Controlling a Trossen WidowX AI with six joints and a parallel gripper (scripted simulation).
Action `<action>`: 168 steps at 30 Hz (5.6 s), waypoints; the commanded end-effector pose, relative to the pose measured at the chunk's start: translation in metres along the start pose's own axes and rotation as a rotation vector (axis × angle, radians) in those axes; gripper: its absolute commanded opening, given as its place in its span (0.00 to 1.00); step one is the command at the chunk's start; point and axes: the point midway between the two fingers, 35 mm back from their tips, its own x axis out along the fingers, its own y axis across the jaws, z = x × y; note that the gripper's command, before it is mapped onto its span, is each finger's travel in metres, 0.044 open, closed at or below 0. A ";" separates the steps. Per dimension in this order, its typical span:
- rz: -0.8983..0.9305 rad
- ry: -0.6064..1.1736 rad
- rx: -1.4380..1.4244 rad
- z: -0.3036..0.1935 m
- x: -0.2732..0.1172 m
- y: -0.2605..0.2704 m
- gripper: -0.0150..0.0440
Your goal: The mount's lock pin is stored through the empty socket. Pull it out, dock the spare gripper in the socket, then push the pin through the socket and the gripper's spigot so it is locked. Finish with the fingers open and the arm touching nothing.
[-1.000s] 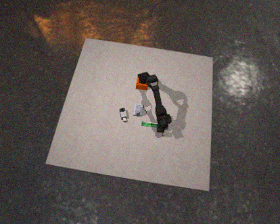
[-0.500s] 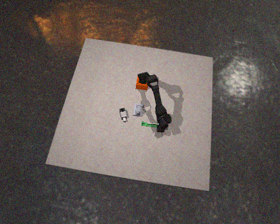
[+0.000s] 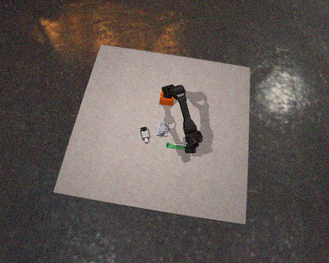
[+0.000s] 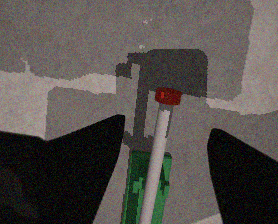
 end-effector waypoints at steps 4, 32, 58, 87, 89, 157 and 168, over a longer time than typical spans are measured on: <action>-0.001 -0.001 -0.001 0.004 -0.019 -0.001 0.59; 0.016 0.092 0.016 -0.050 -0.076 -0.001 0.56; 0.015 0.093 0.016 -0.068 0.003 -0.001 0.56; 0.016 0.093 0.016 -0.077 0.037 0.002 0.51; 0.016 0.093 0.016 -0.077 0.037 0.002 0.43; 0.016 0.098 0.001 -0.129 -0.003 0.001 0.25; 0.010 0.098 0.001 -0.132 0.013 0.001 0.25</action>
